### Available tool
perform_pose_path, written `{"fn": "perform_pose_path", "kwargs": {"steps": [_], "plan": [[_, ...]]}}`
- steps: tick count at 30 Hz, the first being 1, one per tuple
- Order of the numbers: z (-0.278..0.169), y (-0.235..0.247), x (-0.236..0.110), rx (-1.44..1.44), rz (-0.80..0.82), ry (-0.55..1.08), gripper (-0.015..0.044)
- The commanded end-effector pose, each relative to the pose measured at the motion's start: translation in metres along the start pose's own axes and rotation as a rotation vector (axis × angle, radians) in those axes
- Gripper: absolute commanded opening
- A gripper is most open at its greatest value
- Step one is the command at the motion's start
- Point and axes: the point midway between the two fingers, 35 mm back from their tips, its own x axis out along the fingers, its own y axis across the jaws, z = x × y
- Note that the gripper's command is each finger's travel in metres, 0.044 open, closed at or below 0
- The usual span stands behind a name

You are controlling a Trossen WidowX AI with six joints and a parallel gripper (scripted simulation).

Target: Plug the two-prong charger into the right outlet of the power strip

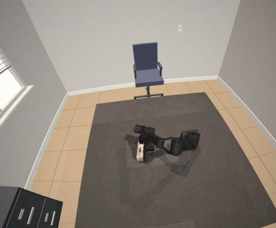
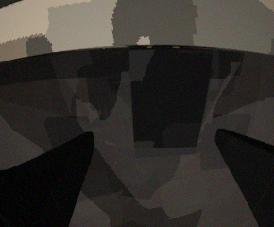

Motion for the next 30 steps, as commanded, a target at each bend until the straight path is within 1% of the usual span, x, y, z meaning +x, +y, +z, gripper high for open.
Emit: {"fn": "perform_pose_path", "kwargs": {"steps": [1,30], "plan": [[-0.004,0.000,-0.001,-0.006,-0.005,-0.001,0.0440],[-0.035,0.000,0.003,-0.005,-0.004,0.000,0.0440]]}}
